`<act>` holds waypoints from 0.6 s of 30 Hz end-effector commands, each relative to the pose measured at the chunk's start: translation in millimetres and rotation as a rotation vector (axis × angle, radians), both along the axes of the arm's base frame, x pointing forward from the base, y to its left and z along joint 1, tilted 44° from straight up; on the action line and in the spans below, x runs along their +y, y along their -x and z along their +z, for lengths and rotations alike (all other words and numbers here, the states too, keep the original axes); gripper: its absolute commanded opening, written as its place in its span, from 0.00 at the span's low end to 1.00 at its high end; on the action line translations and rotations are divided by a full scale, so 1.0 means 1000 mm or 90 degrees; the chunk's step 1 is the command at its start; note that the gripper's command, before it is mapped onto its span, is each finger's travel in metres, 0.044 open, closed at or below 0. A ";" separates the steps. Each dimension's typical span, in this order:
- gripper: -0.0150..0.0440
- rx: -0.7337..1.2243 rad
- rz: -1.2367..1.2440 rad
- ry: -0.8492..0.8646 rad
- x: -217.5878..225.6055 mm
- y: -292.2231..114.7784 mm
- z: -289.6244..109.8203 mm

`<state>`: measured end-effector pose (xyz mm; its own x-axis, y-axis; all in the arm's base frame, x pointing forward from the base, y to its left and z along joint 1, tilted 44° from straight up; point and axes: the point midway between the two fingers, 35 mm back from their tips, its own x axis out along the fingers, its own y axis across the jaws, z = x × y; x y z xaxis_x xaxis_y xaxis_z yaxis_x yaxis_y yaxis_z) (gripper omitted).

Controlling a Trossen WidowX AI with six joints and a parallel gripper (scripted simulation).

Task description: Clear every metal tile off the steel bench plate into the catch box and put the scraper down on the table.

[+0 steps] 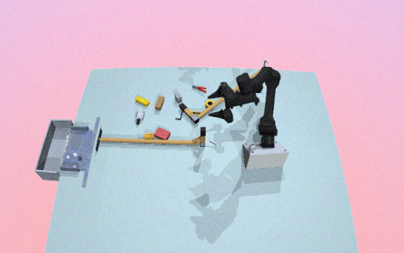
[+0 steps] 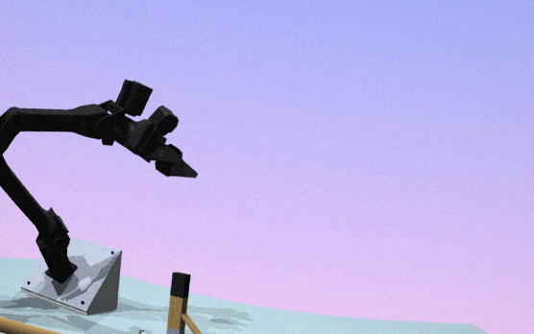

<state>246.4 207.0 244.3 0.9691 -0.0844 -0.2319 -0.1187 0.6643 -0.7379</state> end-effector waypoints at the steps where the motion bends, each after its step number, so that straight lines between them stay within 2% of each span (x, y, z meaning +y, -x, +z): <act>1: 1.00 0.025 -0.020 0.011 -0.011 -0.008 -0.016; 18: 1.00 0.112 -0.130 0.010 -0.067 -0.036 -0.069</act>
<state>278.9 153.2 189.5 0.8998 -0.2460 -0.3604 -0.1091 0.6729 -0.7316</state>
